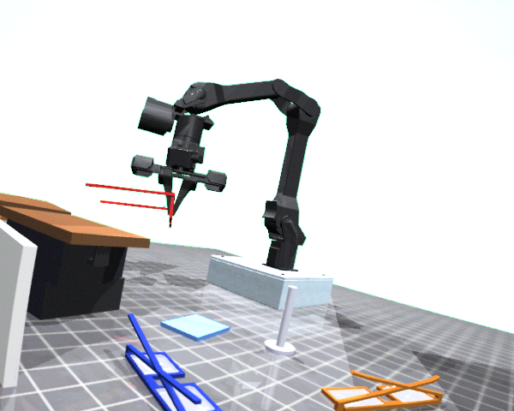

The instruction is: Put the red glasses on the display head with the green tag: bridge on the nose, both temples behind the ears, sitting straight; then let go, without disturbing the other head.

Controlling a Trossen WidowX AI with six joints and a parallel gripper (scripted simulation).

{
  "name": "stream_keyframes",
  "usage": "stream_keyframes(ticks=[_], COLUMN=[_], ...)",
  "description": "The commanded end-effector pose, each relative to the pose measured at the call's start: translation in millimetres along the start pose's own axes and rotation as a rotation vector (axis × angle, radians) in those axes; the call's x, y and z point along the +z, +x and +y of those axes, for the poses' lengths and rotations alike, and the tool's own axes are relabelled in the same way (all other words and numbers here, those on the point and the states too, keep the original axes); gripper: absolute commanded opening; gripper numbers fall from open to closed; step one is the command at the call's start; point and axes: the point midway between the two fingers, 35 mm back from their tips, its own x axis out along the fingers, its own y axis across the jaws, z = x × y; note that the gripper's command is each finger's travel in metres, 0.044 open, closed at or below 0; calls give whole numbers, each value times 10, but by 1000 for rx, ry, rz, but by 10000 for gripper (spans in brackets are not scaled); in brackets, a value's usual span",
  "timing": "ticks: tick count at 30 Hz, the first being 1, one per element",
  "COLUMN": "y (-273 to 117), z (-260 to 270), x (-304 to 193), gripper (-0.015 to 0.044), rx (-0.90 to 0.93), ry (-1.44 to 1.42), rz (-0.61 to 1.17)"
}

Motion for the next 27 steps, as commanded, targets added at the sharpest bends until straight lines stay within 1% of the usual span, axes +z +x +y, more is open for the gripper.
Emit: stream_keyframes(ticks=[1, 14, 27], y=[-36, -174, -336], z=[-68, -265, -453], x=[-23, -181, -379], gripper=[0, 0, 0], rx=[-7, -74, -193], ry=[-87, -423, -761], rz=[-32, -125, -181])
